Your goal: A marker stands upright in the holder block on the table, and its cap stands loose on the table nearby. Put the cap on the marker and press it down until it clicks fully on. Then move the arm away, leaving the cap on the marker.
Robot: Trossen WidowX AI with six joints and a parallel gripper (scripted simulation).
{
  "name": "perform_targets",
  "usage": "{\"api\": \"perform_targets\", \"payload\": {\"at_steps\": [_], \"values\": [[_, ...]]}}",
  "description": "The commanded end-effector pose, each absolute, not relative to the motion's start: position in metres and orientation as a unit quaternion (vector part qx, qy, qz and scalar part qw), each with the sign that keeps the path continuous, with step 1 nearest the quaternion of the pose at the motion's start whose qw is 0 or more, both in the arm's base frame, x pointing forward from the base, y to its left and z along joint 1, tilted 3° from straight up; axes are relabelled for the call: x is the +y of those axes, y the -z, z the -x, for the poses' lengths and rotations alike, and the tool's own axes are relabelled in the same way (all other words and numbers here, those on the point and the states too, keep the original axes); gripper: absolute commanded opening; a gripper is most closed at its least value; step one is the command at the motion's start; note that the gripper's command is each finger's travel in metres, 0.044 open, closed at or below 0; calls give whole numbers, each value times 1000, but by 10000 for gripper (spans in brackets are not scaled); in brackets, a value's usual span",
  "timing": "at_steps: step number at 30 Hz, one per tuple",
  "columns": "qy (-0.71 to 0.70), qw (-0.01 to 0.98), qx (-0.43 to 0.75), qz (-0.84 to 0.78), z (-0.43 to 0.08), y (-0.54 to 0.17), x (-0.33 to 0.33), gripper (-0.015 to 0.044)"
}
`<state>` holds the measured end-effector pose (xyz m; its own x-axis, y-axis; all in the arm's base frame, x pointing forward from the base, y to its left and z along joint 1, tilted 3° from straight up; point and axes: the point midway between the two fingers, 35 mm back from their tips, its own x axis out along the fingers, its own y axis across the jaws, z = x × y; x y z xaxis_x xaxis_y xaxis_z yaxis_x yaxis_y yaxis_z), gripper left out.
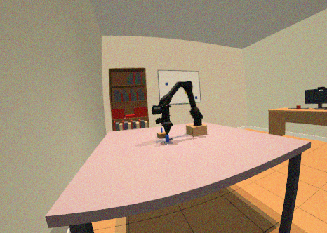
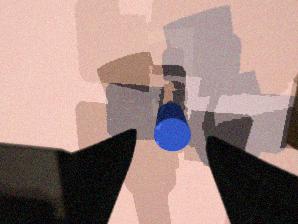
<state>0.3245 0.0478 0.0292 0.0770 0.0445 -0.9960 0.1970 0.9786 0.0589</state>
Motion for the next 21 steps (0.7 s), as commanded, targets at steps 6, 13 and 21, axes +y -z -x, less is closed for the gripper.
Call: {"api": "perform_targets", "payload": {"at_steps": [6, 13, 21], "values": [[57, 724, 681, -88, -324, -11, 48, 240], [57, 724, 682, -88, -325, 0, 48, 240], [57, 724, 682, -88, -325, 13, 49, 240]]}}
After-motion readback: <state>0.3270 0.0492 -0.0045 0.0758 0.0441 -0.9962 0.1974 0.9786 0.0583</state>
